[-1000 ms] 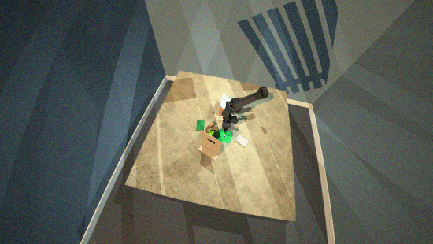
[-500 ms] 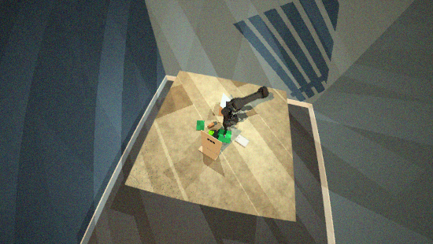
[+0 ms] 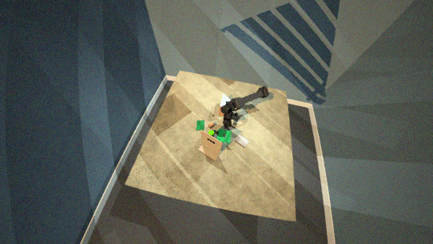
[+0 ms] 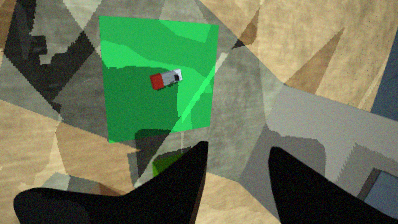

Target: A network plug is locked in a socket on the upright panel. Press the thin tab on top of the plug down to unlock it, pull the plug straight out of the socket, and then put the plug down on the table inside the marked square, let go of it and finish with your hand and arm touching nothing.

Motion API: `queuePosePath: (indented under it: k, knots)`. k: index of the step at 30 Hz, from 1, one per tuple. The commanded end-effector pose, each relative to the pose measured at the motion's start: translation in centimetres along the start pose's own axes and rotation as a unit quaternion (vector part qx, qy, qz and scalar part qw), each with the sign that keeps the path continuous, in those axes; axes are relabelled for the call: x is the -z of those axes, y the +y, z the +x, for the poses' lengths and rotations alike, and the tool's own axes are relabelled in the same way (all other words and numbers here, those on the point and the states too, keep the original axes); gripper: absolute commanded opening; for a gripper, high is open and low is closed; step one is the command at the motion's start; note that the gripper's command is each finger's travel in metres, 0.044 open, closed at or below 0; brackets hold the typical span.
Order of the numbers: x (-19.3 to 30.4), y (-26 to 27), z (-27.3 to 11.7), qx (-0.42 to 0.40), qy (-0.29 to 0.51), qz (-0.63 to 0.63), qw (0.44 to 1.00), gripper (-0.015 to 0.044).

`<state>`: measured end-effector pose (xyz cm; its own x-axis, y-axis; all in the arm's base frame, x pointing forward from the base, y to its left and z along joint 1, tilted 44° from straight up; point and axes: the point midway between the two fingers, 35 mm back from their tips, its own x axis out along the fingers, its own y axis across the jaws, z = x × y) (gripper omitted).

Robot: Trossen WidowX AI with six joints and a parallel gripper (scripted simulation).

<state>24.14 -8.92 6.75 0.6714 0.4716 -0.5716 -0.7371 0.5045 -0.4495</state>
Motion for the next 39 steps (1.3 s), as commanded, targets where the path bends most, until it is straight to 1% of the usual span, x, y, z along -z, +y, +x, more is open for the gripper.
queuePosePath:
  k: [1,33,39]
  knots:
    - [0.2,-0.6,-0.7,-0.002,0.004,0.001,1.0,0.0156]
    - [-0.4,-5.0,-7.8,0.0,-0.005,-0.01,1.0,0.0156]
    - [-0.4,-5.0,-7.8,0.0,-0.005,-0.01,1.0,0.0314]
